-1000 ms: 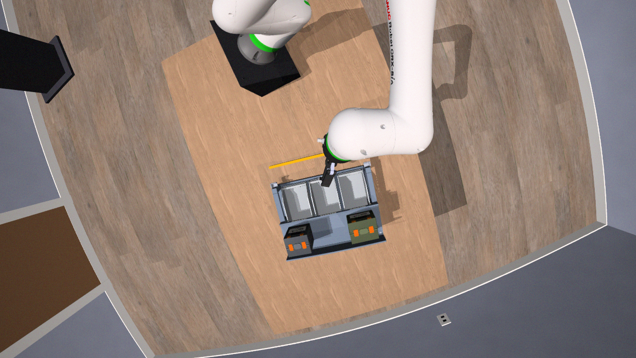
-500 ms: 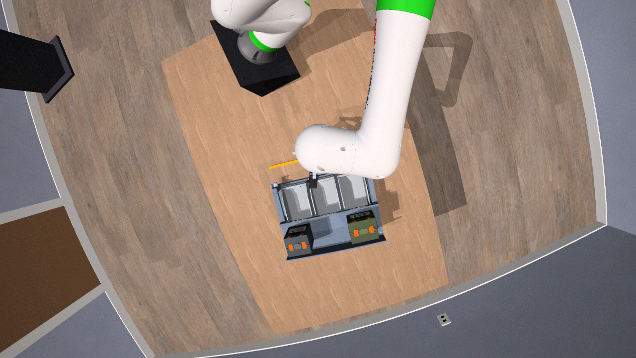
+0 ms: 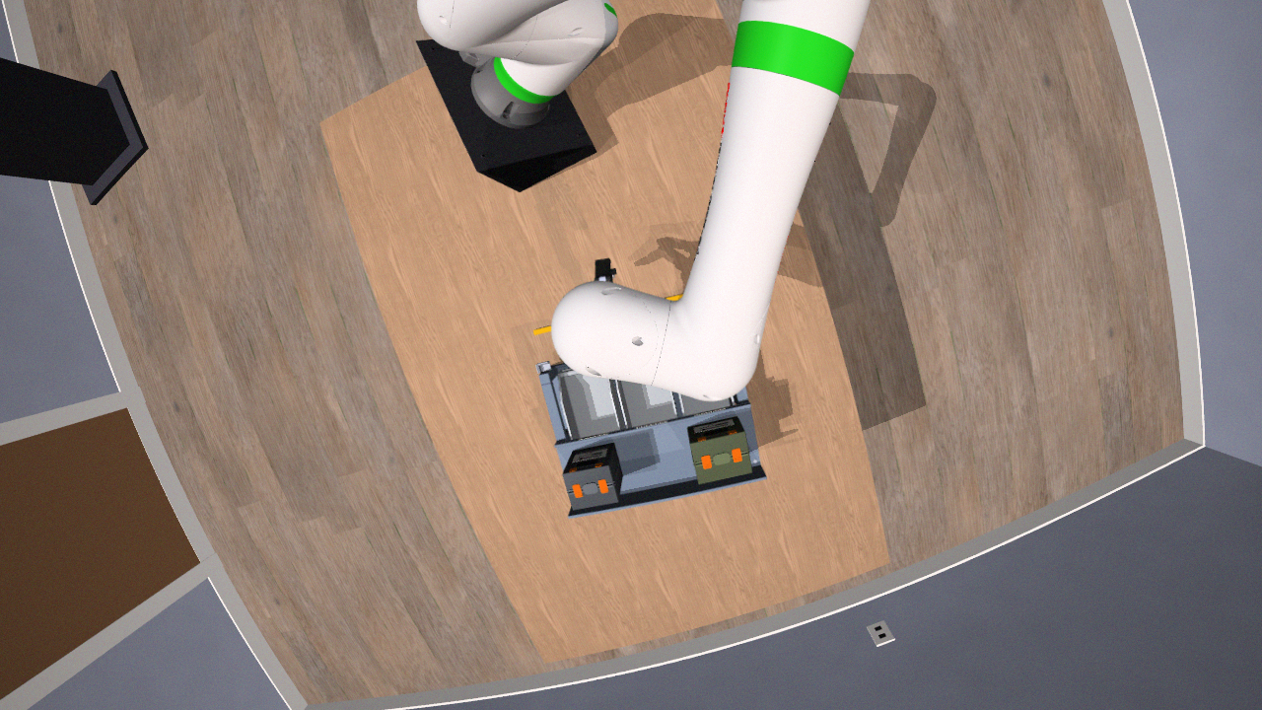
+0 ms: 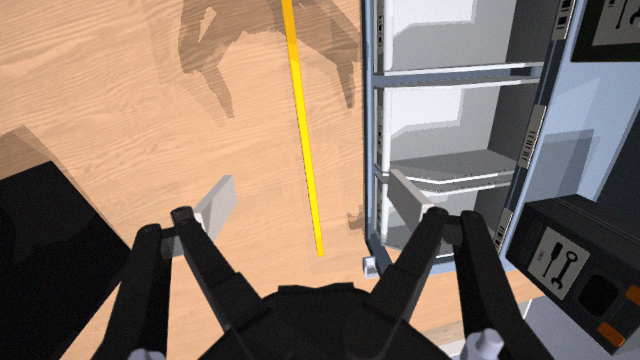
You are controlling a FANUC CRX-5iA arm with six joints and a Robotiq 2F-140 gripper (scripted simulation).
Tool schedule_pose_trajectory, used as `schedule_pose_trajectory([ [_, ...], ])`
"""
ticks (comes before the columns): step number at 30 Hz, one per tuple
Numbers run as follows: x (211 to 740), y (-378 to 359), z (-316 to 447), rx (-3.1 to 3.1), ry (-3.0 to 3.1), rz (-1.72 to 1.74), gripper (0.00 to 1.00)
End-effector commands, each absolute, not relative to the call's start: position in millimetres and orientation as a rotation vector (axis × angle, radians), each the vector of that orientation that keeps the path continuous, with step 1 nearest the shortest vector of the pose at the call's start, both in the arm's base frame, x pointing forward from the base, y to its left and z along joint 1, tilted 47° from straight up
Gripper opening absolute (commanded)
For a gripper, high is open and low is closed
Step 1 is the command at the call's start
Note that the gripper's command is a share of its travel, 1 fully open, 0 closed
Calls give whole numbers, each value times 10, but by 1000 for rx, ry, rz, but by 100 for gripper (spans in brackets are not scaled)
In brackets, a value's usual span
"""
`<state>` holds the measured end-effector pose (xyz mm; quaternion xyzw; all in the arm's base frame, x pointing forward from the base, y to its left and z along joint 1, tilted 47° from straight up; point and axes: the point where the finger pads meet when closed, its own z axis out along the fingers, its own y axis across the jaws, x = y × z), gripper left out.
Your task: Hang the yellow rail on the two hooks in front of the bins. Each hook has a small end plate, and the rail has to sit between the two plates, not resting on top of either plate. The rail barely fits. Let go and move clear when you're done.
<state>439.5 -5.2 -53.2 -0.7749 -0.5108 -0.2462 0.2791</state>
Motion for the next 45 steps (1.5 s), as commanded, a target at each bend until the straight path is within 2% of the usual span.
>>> schedule_pose_trajectory([
  [1, 4393, -54, -547, -2049, -1384, -669, 100],
  [45, 4421, -51, -399, -1956, -1444, -699, 100],
])
